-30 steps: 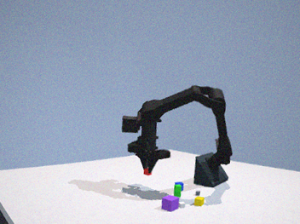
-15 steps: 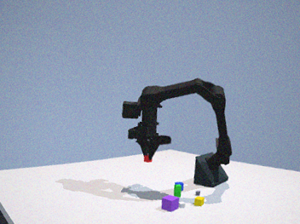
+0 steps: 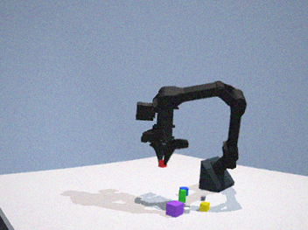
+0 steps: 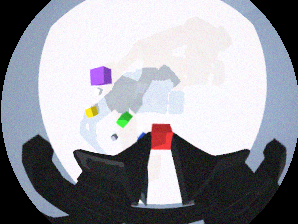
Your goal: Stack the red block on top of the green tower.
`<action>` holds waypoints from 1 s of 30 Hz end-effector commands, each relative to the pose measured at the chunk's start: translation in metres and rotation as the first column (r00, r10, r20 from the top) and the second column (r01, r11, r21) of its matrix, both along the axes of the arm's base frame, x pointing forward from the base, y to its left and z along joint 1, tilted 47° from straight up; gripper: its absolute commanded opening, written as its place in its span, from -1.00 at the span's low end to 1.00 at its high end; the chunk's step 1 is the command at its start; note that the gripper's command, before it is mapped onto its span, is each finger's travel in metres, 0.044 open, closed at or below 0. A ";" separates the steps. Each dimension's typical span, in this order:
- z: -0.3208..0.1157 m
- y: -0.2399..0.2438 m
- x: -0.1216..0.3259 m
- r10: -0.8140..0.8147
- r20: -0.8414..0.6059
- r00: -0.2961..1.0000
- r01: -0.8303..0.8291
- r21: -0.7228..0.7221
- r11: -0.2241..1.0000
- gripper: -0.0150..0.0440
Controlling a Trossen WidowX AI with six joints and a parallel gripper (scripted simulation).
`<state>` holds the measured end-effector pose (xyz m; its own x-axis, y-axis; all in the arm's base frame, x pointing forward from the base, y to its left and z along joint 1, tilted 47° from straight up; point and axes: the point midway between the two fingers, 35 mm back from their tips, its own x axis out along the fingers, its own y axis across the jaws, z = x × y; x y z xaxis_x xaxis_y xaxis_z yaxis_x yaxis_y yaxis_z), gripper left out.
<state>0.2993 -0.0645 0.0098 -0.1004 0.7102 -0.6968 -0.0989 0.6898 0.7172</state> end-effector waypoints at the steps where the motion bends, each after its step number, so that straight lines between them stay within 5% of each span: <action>1: 0.011 0.014 -0.006 -0.003 -0.014 1.000 0.003 0.007 1.000 -0.49; 15: 0.054 0.058 -0.027 -0.001 -0.017 1.000 0.001 0.015 1.000 -0.49; 30: 0.026 0.090 -0.034 -0.001 -0.016 1.000 0.001 0.017 1.000 -0.49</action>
<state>0.2673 0.0215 0.0391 -0.1115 0.7195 -0.6855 -0.0948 0.6790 0.7280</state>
